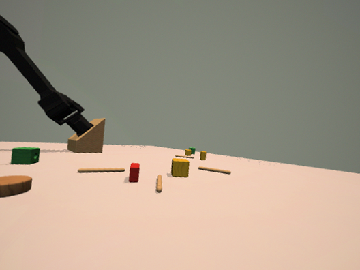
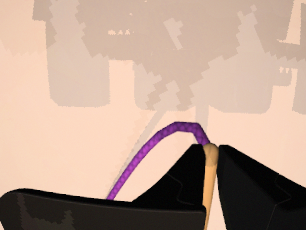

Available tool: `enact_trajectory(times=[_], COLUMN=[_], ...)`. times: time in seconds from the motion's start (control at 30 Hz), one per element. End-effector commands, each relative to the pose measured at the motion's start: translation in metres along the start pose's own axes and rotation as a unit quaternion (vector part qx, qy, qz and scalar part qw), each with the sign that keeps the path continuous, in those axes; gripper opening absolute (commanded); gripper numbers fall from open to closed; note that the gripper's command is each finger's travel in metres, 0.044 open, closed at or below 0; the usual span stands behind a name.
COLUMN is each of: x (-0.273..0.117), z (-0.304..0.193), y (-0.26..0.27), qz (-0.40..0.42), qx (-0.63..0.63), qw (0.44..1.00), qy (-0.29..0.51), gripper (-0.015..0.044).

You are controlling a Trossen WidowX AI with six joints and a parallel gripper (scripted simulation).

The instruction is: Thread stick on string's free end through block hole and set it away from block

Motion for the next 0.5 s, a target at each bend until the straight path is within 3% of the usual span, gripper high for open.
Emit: enact_trajectory(times=[0.0, 0.47], x=[0.005, 0.016], z=[-0.004, -0.013], y=[-0.004, -0.015], qz=[-0.001, -0.001], qx=[-0.002, -0.003], qw=[1.0, 1.0], qy=[0.001, 0.001], gripper=[0.0, 0.0])
Point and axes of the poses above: the point midway between the two fingers, 35 mm back from their tips, its own x axis out along the fingers, its own y axis across the jaws, z = x × y, the point moved 2 cm from there along -x, back along the fingers, and after that the axes turned 12 degrees about -x, right-handed, at the moved point
